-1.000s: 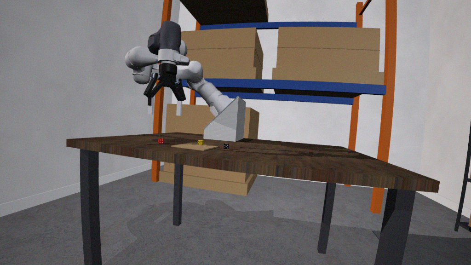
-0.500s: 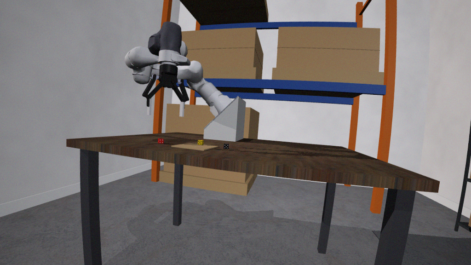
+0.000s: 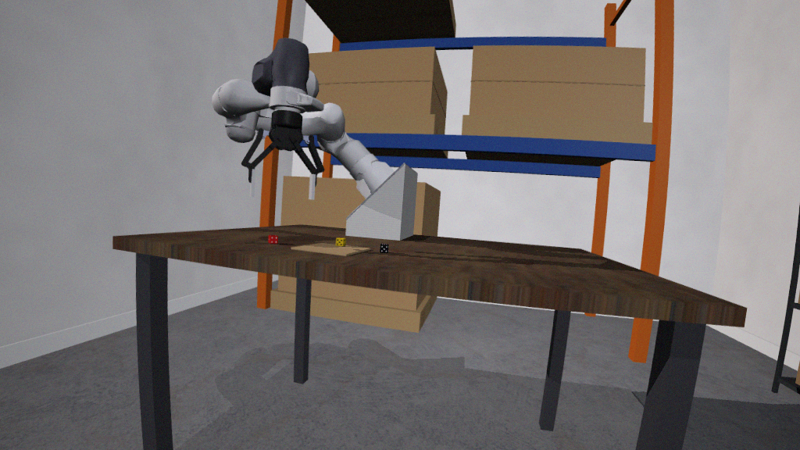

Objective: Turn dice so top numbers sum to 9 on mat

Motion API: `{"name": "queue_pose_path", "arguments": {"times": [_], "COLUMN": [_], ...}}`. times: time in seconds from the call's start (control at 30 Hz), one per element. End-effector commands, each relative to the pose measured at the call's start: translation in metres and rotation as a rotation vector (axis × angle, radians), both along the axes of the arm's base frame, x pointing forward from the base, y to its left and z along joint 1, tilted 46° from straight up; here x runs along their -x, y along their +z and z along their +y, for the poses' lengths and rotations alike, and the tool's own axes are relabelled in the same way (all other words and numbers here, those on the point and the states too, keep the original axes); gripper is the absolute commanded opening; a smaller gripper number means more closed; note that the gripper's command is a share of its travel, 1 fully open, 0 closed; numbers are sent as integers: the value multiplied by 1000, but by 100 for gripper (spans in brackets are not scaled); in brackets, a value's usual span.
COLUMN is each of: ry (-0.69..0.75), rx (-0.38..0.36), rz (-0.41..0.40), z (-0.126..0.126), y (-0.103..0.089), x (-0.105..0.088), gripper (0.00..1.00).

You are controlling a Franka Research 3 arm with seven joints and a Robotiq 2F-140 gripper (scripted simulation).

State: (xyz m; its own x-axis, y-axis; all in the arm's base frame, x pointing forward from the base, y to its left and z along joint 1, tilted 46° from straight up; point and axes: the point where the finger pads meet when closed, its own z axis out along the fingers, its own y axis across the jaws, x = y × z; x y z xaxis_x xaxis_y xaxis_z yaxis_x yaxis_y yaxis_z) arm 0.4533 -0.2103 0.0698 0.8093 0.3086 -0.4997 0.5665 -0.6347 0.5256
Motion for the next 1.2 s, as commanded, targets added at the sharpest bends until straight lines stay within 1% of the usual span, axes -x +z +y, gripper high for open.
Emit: {"name": "queue_pose_path", "arguments": {"times": [0.0, 0.3, 0.37, 0.4, 0.83, 0.93, 0.97, 1.17], "ry": [-106, -213, -213, -244, -390, -397, -431, -495], "rx": [32, 57, 57, 64, 98, 100, 108, 123], "rz": [-123, -231, -231, -263, -414, -421, -456, -523], "z": [1, 0, 0, 0, -2, -2, -2, -3], "y": [-1, -2, -2, -3, -4, -4, -5, -5], "x": [-1, 0, 0, 0, 1, 1, 1, 2], "gripper": [100, 100, 100, 100, 100, 100, 100, 100]}}
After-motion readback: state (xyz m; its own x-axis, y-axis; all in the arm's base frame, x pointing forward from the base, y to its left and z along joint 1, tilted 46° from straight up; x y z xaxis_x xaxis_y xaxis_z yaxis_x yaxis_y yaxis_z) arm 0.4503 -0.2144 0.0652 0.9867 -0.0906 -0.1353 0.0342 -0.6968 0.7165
